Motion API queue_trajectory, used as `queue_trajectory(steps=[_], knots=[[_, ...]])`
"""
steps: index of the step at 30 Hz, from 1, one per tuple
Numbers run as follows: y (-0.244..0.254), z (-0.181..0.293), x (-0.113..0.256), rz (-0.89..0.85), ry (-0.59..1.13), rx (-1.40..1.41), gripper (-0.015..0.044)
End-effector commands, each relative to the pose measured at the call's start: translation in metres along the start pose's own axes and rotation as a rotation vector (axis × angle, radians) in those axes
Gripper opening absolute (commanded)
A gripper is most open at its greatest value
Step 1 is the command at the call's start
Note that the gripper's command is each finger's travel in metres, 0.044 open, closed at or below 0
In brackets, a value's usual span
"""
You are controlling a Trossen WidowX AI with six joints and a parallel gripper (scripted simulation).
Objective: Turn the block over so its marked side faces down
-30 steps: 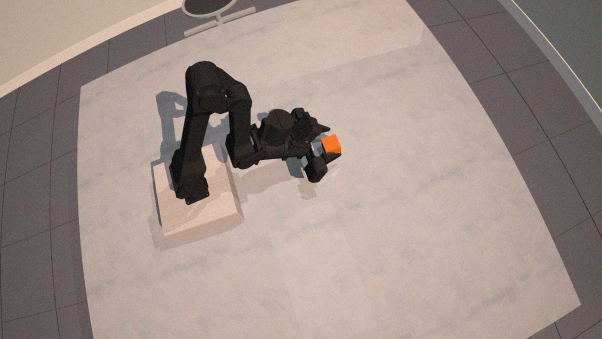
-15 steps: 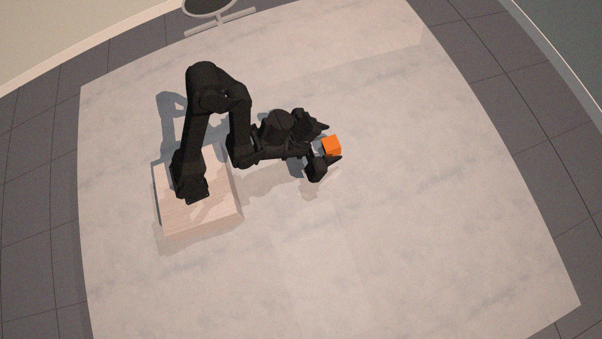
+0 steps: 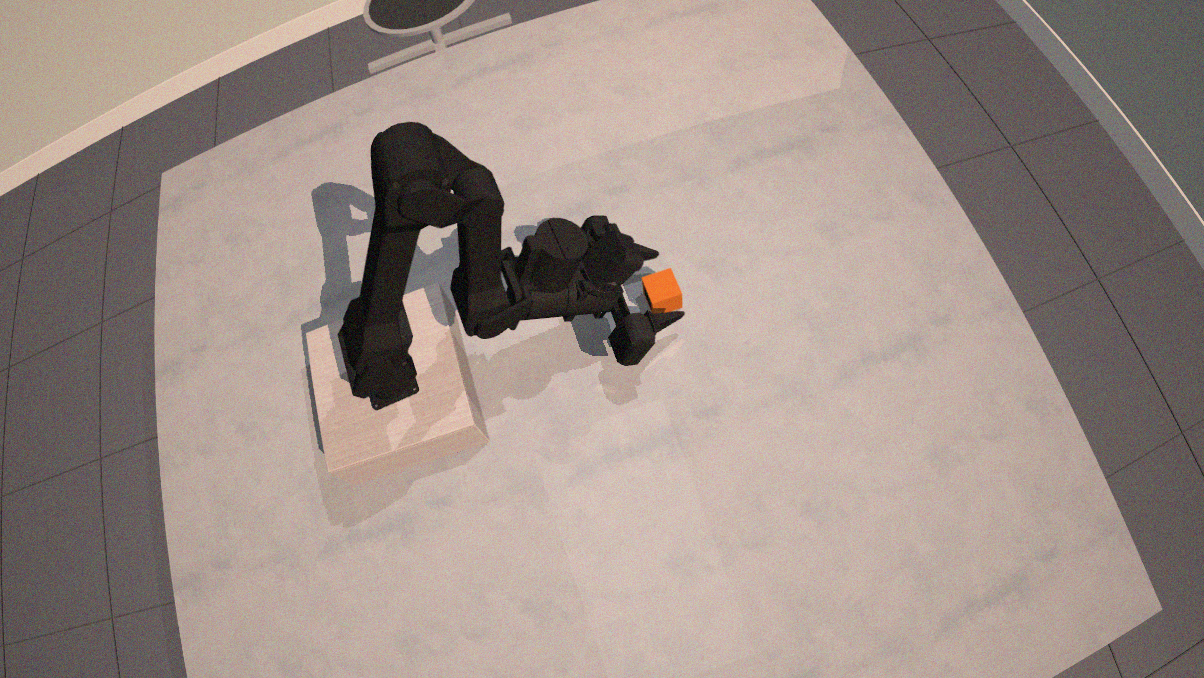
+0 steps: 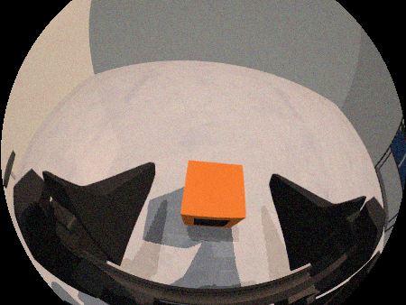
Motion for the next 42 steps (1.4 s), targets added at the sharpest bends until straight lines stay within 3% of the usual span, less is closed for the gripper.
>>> queue_trajectory(steps=[1,5,12,19,23,38,42], knots=[[-0.001,0.001,0.0,0.005,0.002,0.004,0.044],[0.0,-0.002,-0.003,0.001,0.018,0.003,0.044],[0.001,-0.021,-0.009,-0.007,0.251,0.005,0.044],[-0.001,-0.06,0.026,-0.012,0.436,0.0,0.044],[-0.002,-0.058,0.045,-0.013,0.53,0.002,0.044],[-0.002,-0.058,0.049,-0.013,0.546,0.002,0.044],[-0.002,-0.066,0.041,-0.016,0.632,0.003,0.044]])
Point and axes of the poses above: the point midway between the two fingers, 35 mm back from their tips, its own x axis back along the fingers, its own y axis across the jaws, z = x × y, the point moved 1 cm from there along x, back along the fingers, and after that the axes turned 2 degrees about x, right-handed, at the moved point
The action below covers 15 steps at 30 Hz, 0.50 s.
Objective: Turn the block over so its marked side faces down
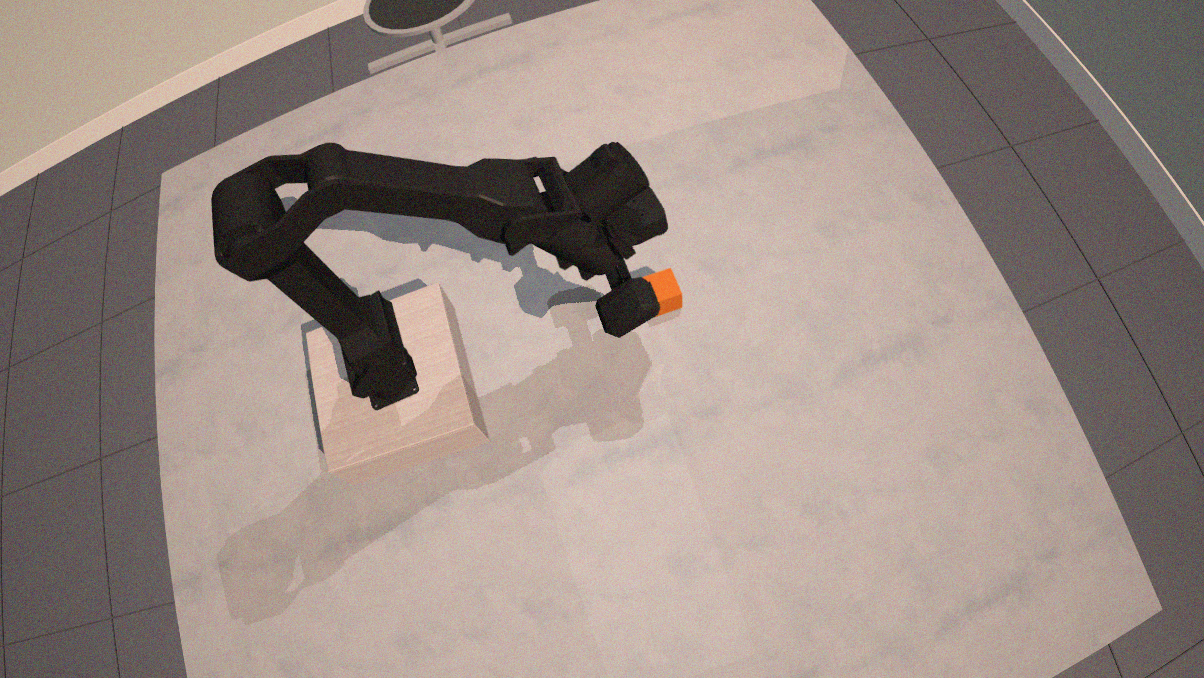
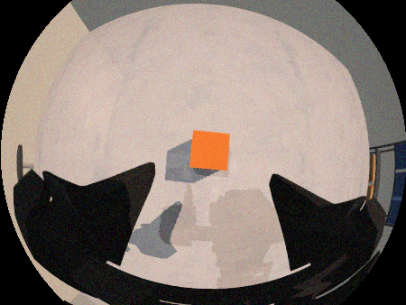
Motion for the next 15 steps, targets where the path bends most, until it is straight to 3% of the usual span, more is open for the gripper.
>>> queue_trajectory(steps=[1,12,15], knots=[[0.001,-0.014,0.0,-0.009,0.081,-0.003,0.044],[0.001,-0.047,0.0,-0.024,0.455,-0.003,0.044],[0.001,-0.048,0.0,-0.025,0.477,-0.003,0.044]])
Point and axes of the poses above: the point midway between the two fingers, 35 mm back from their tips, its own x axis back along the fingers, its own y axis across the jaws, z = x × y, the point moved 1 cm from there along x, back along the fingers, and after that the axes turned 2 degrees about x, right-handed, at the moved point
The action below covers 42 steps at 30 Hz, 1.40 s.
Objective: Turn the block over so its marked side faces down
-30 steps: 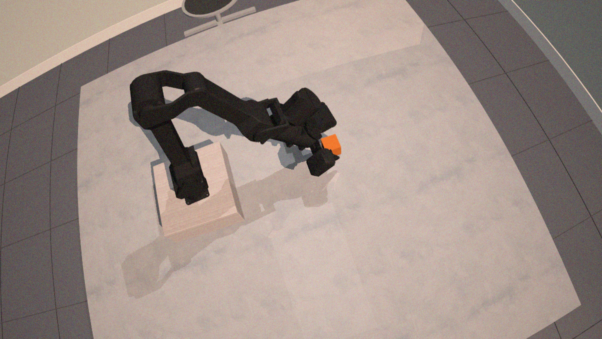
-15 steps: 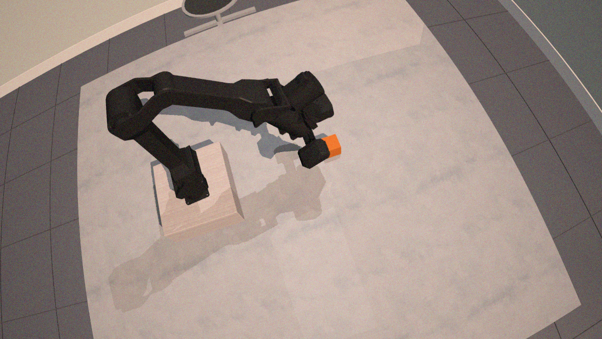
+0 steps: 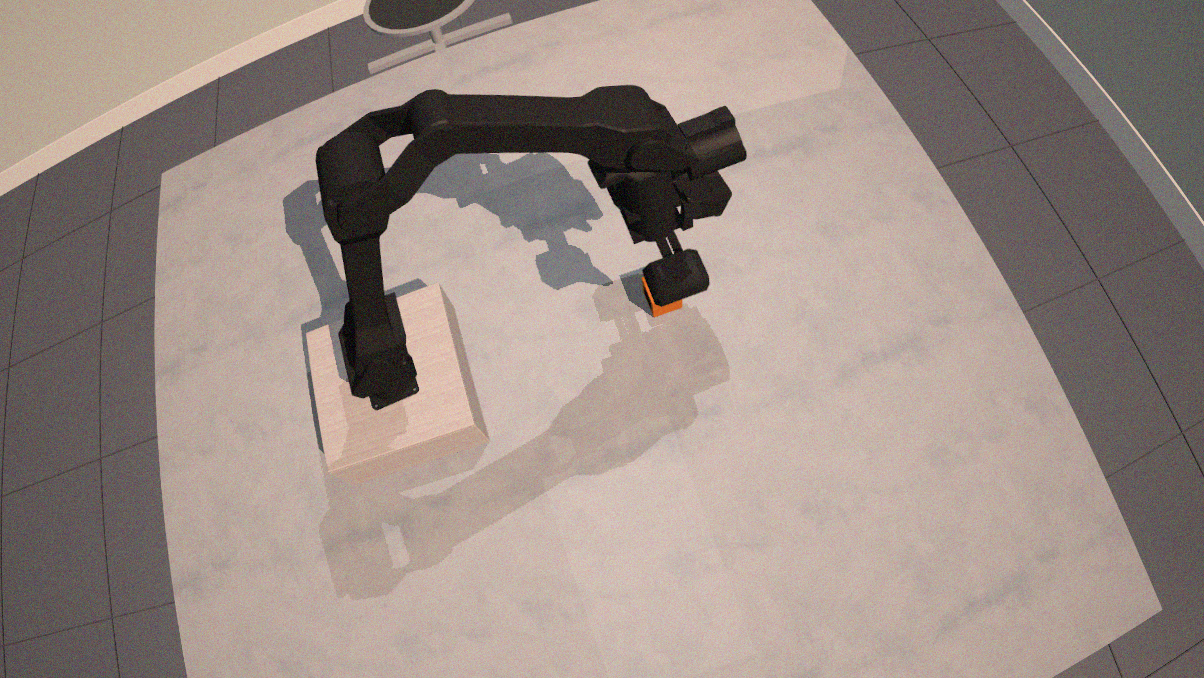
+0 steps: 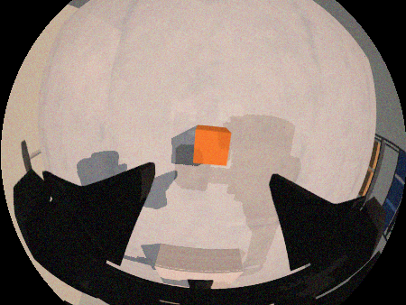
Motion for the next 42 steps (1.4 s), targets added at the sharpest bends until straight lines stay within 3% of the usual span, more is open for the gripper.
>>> queue_trajectory(steps=[1,5,9,42], knots=[[0.001,-0.002,0.0,-0.009,0.061,0.001,0.044],[0.001,-0.002,-0.003,-0.009,0.061,0.001,0.044],[0.001,0.001,-0.035,-0.009,0.061,0.001,0.044],[0.001,0.003,-0.081,-0.009,0.061,0.001,0.044]])
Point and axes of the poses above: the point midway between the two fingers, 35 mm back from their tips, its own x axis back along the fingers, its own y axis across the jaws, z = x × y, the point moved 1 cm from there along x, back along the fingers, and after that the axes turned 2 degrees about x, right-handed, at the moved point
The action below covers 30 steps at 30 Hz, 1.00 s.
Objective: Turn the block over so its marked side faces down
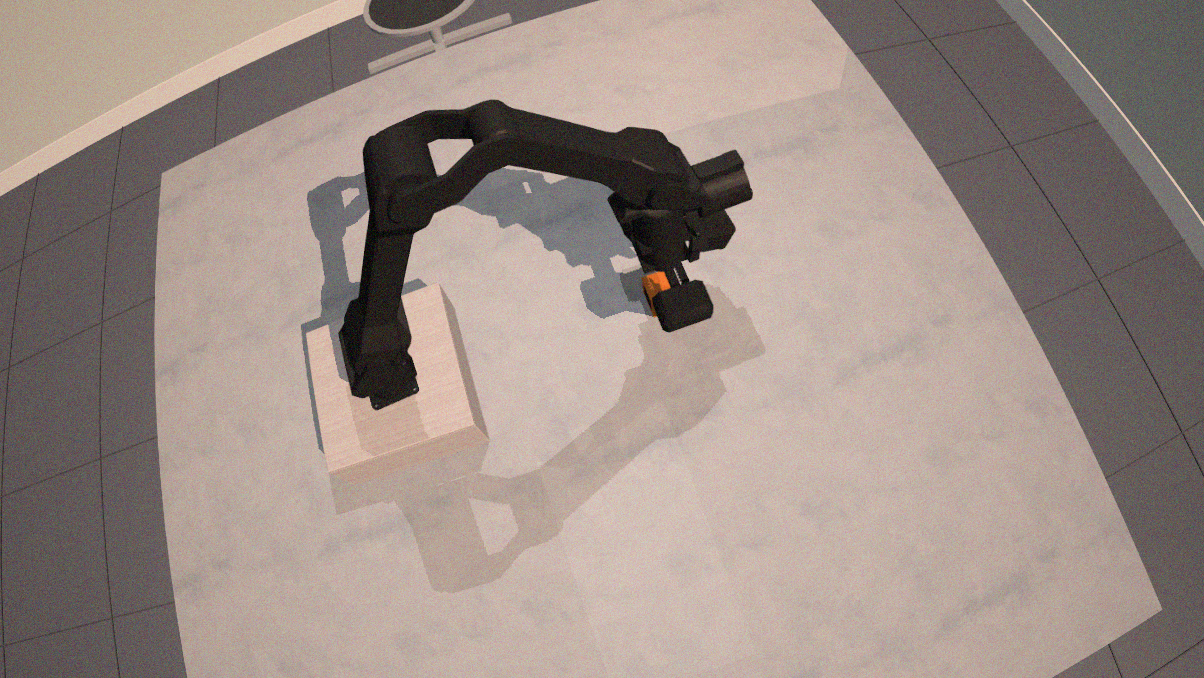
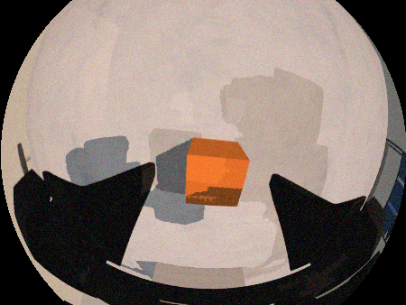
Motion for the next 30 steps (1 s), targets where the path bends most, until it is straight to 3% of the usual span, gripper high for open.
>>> queue_trajectory(steps=[1,3,13,30], knots=[[0.0008,0.0037,-0.0101,-0.006,0.016,0.002,0.044],[0.0008,0.0037,-0.0104,-0.006,0.016,0.002,0.044],[0.0008,0.0037,-0.0104,-0.006,0.016,0.002,0.0177],[0.0008,0.0037,-0.0104,-0.006,0.016,0.002,0.0064]])
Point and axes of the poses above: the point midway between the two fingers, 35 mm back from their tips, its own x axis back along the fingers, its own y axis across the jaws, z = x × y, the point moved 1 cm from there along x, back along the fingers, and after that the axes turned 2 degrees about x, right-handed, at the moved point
